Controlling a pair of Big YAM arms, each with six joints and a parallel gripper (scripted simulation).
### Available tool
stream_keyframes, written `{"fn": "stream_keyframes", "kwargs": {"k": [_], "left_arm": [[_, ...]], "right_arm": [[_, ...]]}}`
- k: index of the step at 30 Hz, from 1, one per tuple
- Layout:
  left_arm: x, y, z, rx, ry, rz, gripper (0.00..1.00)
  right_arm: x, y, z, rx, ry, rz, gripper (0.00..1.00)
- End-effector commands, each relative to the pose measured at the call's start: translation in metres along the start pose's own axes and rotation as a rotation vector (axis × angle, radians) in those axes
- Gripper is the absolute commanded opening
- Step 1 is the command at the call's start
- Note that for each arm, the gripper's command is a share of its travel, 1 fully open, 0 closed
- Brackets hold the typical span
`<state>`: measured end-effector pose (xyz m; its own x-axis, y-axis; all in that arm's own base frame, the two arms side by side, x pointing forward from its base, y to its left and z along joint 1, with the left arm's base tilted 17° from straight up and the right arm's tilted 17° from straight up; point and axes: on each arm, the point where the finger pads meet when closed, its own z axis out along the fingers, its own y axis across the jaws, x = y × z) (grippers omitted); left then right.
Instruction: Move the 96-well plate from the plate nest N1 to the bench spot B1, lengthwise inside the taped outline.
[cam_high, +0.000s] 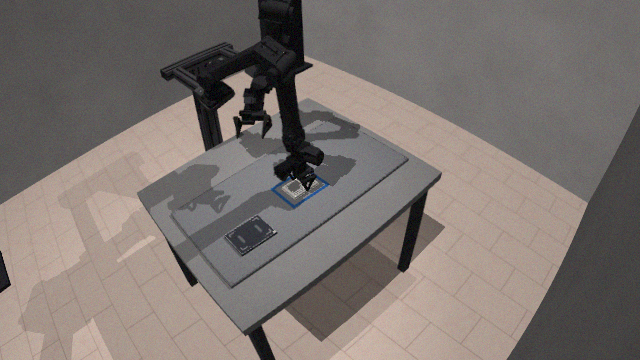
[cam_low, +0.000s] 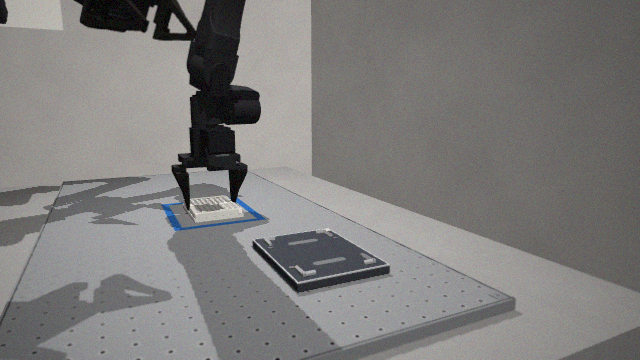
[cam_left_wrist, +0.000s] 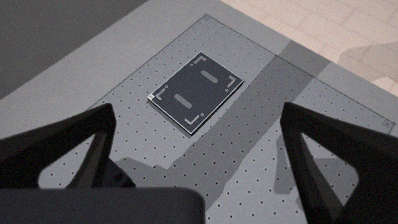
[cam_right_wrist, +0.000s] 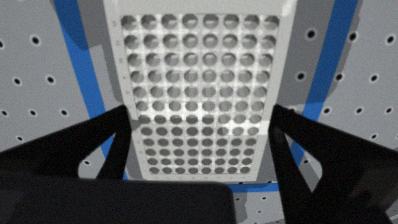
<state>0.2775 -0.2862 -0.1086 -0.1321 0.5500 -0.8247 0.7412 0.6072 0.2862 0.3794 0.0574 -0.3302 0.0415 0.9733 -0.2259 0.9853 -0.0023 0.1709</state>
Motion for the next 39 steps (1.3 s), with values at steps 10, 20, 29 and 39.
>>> {"fn": "stream_keyframes", "kwargs": {"k": [10, 20, 29, 39], "left_arm": [[-0.006, 0.002, -0.003, -0.006, -0.022, -0.007, 1.0], [-0.006, 0.002, -0.003, -0.006, -0.022, -0.007, 1.0], [-0.006, 0.002, -0.003, -0.006, -0.022, -0.007, 1.0], [0.016, 0.009, 0.002, 0.023, 0.086, 0.11, 1.0]], "right_arm": [[0.001, 0.001, -0.001, 0.015, -0.004, 0.0, 0.91], [0.002, -0.004, -0.043, 0.012, -0.008, -0.008, 1.0], [0.001, 0.0, -0.062, 0.011, -0.005, 0.007, 1.0], [0.0, -0.004, -0.055, 0.023, -0.007, -0.007, 1.0]]}}
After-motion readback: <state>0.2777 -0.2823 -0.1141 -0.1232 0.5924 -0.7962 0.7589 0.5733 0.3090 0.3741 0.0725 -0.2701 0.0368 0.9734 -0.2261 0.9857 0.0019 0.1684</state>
